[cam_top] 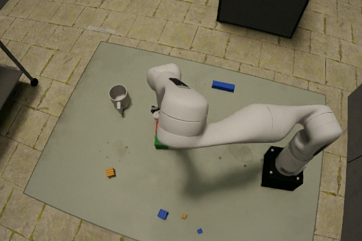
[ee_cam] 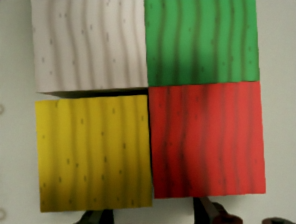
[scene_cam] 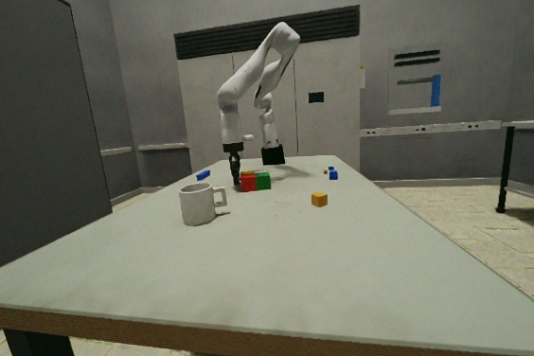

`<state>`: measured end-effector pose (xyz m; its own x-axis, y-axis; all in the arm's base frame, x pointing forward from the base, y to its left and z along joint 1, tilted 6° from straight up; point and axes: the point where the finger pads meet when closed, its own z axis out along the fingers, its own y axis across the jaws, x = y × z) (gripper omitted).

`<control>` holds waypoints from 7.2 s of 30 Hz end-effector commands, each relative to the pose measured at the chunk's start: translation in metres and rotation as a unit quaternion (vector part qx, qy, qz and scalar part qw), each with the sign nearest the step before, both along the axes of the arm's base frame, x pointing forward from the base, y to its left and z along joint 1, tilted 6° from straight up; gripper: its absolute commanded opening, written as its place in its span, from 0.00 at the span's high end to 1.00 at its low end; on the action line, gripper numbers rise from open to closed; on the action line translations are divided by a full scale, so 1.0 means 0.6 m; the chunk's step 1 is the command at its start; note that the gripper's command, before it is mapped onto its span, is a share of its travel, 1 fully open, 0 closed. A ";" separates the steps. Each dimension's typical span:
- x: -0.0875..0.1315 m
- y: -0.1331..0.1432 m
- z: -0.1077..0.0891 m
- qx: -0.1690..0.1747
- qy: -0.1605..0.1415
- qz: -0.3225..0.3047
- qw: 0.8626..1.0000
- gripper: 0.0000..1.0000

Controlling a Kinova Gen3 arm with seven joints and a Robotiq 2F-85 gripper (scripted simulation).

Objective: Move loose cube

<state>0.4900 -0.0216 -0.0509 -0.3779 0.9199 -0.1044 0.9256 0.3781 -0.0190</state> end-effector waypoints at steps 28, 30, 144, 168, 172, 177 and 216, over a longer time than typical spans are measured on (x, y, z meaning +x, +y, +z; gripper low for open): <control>0.001 0.002 0.001 0.000 -0.001 0.001 1.000 0.44; 0.001 0.002 0.001 0.000 -0.001 0.001 1.000 0.44; -0.004 0.014 0.000 0.000 -0.001 0.001 1.000 0.44; -0.003 0.012 0.000 0.000 -0.001 0.001 1.000 0.44; -0.001 0.006 0.001 0.000 -0.001 0.001 1.000 0.44; 0.001 0.002 0.001 0.000 -0.001 0.001 1.000 0.44; 0.000 0.006 0.075 0.000 -0.001 0.001 1.000 0.44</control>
